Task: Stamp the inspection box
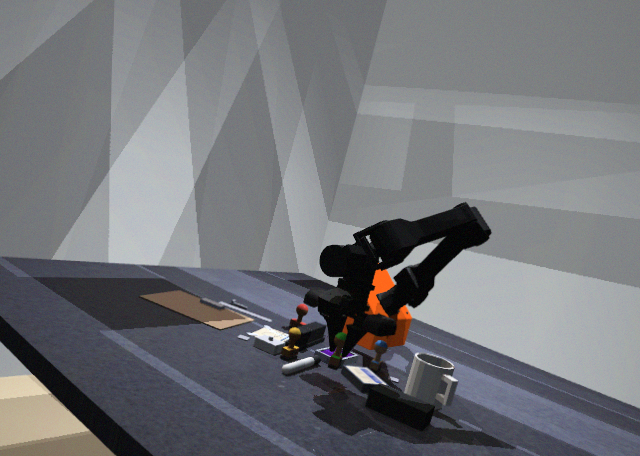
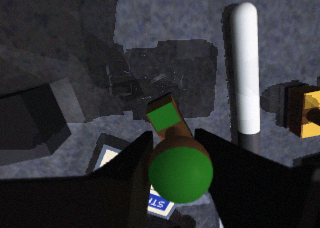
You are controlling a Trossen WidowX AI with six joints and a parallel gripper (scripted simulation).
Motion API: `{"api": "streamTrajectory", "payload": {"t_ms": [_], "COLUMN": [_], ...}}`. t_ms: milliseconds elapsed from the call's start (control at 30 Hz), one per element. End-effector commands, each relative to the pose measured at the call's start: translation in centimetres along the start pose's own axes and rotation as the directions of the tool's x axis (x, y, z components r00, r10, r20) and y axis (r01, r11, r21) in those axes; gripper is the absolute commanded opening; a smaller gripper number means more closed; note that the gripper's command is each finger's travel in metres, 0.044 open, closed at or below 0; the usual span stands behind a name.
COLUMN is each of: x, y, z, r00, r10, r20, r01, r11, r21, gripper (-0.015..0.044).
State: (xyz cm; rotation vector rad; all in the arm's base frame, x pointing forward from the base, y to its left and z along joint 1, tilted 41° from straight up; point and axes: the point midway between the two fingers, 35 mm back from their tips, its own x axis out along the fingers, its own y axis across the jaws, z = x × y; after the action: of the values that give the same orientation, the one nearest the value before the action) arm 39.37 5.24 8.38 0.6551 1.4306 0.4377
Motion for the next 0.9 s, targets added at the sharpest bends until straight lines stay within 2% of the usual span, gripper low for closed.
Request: {"api": "streamTrajectory", "payload": {"t_ms": [0, 867], "x": [-0.4, -1.6], "y": [0.1, 0.1], "z": [0.1, 0.1], "r00": [1.0, 1.0], "r10": [0.004, 0.006], "r20": [0.003, 0.002], "r01": [-0.004, -0.006], "r11": [1.0, 1.0], "r21": [-0.003, -0.003], "gripper": [0.0, 0.0]}}
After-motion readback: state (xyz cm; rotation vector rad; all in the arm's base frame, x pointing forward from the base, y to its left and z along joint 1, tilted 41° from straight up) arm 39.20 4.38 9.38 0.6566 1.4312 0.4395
